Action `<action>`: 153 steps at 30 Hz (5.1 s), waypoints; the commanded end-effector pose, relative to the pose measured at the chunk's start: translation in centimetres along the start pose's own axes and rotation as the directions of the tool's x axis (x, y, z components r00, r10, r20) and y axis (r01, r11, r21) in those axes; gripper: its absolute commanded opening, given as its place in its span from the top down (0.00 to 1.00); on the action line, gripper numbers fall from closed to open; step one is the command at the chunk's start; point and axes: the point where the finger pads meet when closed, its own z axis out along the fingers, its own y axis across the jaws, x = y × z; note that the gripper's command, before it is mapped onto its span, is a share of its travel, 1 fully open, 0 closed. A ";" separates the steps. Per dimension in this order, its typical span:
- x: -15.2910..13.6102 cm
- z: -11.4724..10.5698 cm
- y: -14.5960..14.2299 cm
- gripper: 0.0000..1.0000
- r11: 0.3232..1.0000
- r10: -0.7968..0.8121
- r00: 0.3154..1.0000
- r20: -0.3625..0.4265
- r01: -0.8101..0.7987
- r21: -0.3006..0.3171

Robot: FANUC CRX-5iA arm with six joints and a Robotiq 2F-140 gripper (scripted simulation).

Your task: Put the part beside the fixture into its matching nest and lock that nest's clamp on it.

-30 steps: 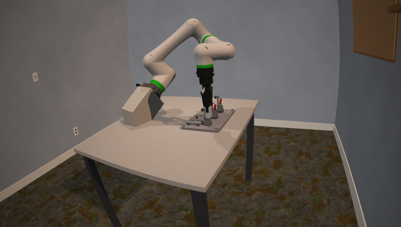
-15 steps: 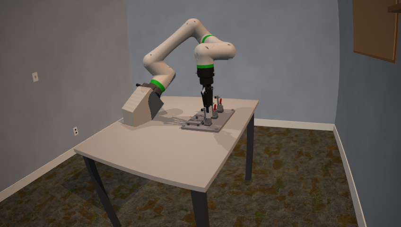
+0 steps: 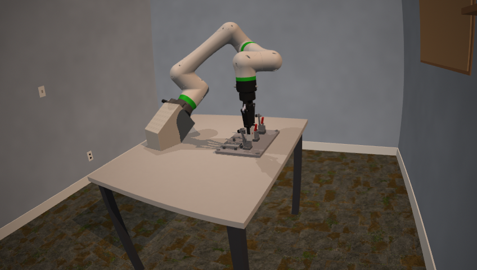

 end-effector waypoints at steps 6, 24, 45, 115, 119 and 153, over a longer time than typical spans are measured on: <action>0.7 0.1 0.0 1.00 1.000 0.000 1.000 -0.002 0.000 -0.001; 2.4 1.1 0.0 1.00 1.000 0.000 1.000 -0.002 0.000 -0.001; 3.6 2.7 0.0 1.00 1.000 0.000 1.000 -0.002 0.000 -0.001; 4.0 3.7 0.0 1.00 1.000 0.000 1.000 -0.002 0.000 -0.001; 4.0 3.7 0.0 1.00 1.000 0.000 1.000 -0.002 0.000 -0.001; 4.0 3.6 0.0 0.72 1.000 0.000 1.000 -0.002 0.000 -0.001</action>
